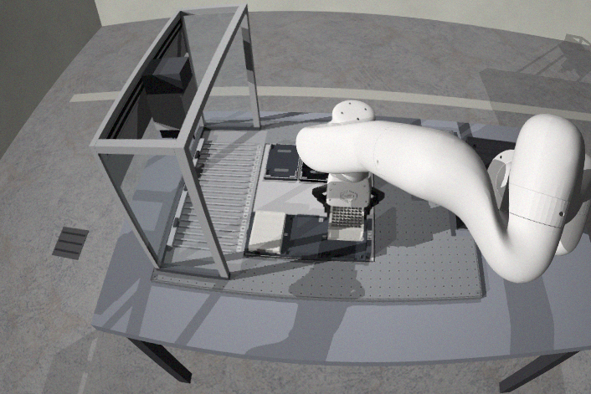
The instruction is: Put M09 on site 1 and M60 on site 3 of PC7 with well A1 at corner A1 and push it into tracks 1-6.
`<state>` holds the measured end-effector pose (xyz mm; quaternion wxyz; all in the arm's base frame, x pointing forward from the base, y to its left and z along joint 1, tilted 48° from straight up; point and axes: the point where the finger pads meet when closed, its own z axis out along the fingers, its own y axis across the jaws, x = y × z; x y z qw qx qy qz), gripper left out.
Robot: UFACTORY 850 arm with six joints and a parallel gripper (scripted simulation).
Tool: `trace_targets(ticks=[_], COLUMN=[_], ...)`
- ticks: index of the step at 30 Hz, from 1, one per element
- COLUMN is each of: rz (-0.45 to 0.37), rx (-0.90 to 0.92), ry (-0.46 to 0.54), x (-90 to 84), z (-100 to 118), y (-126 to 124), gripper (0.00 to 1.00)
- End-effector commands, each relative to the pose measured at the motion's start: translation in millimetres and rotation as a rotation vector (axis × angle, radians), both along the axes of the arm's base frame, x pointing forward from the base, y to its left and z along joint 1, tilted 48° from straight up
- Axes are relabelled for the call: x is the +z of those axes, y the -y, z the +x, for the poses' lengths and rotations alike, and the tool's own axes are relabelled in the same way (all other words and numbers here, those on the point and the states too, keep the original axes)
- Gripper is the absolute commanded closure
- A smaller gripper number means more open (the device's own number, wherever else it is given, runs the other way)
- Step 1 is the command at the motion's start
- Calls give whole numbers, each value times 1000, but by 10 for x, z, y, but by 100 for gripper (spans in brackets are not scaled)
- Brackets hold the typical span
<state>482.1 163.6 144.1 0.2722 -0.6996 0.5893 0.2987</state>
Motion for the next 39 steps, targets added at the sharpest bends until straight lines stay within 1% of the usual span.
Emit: trace_targets(ticks=[1, 39], rz=[0, 0], rx=[-1, -1], ry=[2, 2], x=[-36, -417], z=[4, -50], y=[-41, -457], gripper=[100, 100])
